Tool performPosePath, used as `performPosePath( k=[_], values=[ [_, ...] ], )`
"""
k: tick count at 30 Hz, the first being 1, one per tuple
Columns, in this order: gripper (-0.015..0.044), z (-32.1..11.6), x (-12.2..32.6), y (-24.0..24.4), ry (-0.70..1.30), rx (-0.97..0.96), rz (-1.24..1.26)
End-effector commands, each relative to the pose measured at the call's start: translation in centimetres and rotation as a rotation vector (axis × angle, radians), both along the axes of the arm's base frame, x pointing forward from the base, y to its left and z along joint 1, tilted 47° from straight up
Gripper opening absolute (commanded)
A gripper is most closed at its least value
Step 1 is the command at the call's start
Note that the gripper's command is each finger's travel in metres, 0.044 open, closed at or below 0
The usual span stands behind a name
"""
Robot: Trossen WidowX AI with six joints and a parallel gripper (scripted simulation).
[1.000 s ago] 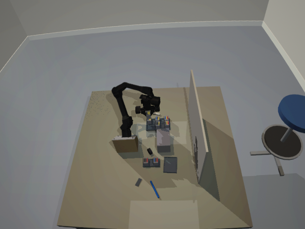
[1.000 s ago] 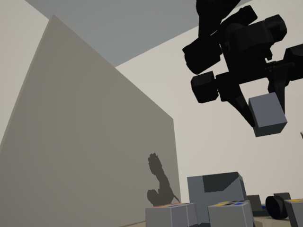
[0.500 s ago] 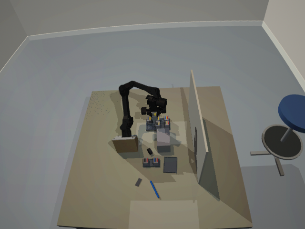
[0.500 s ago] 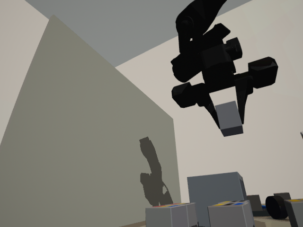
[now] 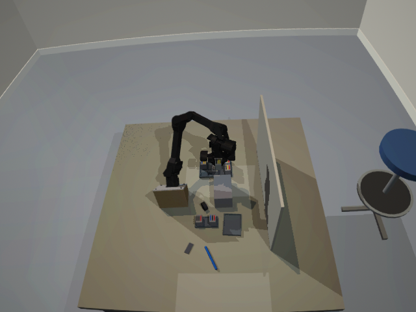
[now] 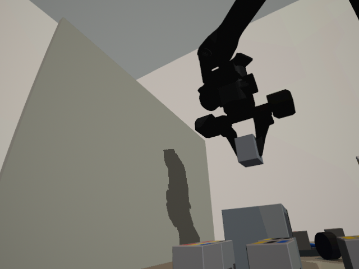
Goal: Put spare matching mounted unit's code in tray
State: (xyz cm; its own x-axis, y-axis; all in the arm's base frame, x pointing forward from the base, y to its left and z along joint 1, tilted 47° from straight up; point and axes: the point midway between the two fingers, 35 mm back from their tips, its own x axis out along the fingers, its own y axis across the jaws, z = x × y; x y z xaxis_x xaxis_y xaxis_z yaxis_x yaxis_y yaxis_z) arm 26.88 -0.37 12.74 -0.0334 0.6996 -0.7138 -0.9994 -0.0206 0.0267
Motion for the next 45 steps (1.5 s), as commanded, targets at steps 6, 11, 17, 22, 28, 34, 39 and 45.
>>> performPosePath(
  k=[6, 11, 17, 22, 28, 34, 39, 45],
  values=[
    [0.0, -2.3, 2.7, -3.0, -0.017, -0.009, 0.011],
    [0.0, -3.8, 3.9, -4.6, -0.023, -0.009, 0.019],
    [0.0, -5.8, 5.1, -6.4, -0.03, -0.007, 0.029],
    [0.0, -7.6, 6.0, -7.9, -0.036, -0.005, 0.037],
    [0.0, -10.0, 6.7, -9.8, -0.044, -0.002, 0.047],
    [0.0, -12.5, 7.3, -11.5, -0.052, 0.002, 0.057],
    [0.0, -14.8, 7.5, -12.9, -0.059, 0.006, 0.066],
    [0.0, -17.6, 7.5, -14.5, -0.067, 0.012, 0.076]
  ],
)
